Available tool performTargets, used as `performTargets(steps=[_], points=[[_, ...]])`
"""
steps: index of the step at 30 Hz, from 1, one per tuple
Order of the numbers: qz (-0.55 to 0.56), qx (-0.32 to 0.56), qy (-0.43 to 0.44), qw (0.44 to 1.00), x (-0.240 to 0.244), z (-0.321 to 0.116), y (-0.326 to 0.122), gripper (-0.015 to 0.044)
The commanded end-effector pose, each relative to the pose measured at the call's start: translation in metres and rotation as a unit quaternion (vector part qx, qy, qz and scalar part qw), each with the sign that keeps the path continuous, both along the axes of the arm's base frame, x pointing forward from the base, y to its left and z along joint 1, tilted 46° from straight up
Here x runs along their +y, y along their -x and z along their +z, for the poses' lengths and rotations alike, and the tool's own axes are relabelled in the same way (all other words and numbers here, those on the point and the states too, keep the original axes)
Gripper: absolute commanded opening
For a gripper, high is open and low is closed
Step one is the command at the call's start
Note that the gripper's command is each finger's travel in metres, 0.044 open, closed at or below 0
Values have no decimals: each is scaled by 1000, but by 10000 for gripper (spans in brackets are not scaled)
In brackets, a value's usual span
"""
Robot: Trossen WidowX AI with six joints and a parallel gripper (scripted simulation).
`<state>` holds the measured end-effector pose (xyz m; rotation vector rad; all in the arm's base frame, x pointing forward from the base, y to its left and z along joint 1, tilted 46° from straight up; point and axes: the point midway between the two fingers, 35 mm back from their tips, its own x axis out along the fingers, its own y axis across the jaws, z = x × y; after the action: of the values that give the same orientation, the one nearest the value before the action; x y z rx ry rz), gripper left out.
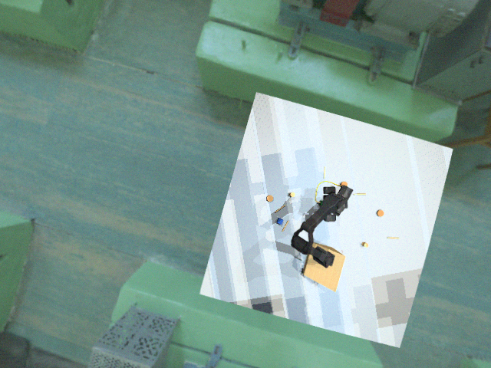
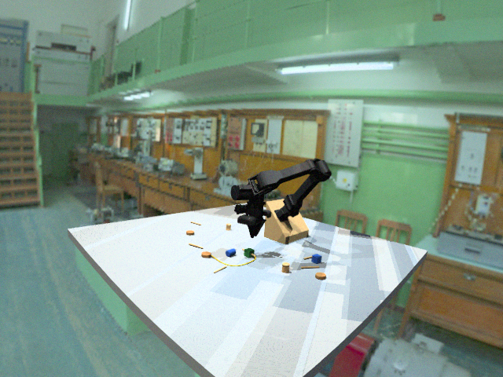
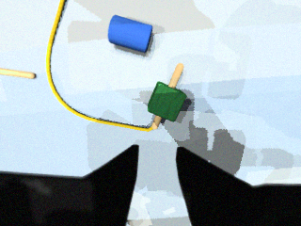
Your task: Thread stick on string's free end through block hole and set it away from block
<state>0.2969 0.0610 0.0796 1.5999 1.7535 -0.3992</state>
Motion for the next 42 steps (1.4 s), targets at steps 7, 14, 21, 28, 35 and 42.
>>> performTargets(steps=[7,14,21,28,35,42], points=[[306,-323,16,895,-12,-14,0,124],[486,-512,22,708,-19,-22,1,124],[576,-606,23,549,-24,-28,1,124],[641,-674,23,366,-29,-33,2,124],[679,-715,21,167,-33,-38,3,124],[680,-717,21,150,-34,-38,3,124]])
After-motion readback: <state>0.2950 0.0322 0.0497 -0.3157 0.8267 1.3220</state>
